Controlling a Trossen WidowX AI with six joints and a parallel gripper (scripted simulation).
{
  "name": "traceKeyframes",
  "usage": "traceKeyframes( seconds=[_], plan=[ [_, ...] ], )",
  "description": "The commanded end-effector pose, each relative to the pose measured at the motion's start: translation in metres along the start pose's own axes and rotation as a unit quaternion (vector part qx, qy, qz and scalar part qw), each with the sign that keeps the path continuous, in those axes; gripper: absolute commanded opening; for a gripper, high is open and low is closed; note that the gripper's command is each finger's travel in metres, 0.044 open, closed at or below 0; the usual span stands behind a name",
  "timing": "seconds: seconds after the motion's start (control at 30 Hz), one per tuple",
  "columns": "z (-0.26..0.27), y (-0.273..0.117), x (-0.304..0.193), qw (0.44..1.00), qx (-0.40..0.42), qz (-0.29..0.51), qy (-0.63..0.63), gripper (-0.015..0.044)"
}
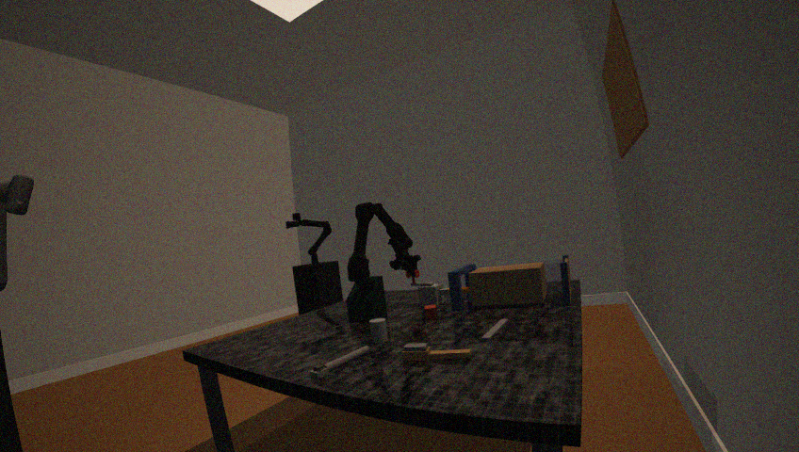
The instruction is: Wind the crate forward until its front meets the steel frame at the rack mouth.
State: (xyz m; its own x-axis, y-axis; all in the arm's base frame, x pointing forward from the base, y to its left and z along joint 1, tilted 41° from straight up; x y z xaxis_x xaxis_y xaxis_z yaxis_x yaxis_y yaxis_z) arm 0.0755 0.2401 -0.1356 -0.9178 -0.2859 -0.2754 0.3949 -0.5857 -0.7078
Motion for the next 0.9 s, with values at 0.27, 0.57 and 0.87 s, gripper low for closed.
traceKeyframes(
  seconds=[0.27,0.57,0.87],
  plan=[
    [0.024,0.002,0.004,1.000,0.014,-0.003,-0.005,0.0000],
    [0.035,0.002,0.003,1.000,0.014,-0.003,-0.006,0.0000],
    [0.053,0.004,0.000,1.000,0.015,-0.003,-0.006,0.0000]
  ],
)
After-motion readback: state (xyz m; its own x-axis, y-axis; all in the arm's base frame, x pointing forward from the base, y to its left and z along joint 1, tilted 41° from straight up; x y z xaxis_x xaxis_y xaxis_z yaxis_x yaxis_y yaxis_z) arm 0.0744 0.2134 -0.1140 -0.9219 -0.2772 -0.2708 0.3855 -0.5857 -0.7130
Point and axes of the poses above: the point midway between the two fingers, 35 mm back from their tips, its own y axis out along the fingers, its own z axis across the jaws, x = y × z, the point moved 3 cm from there along -y, back along the fingers, and after that the axes turned 6 degrees about -y, right-handed, at the moved point
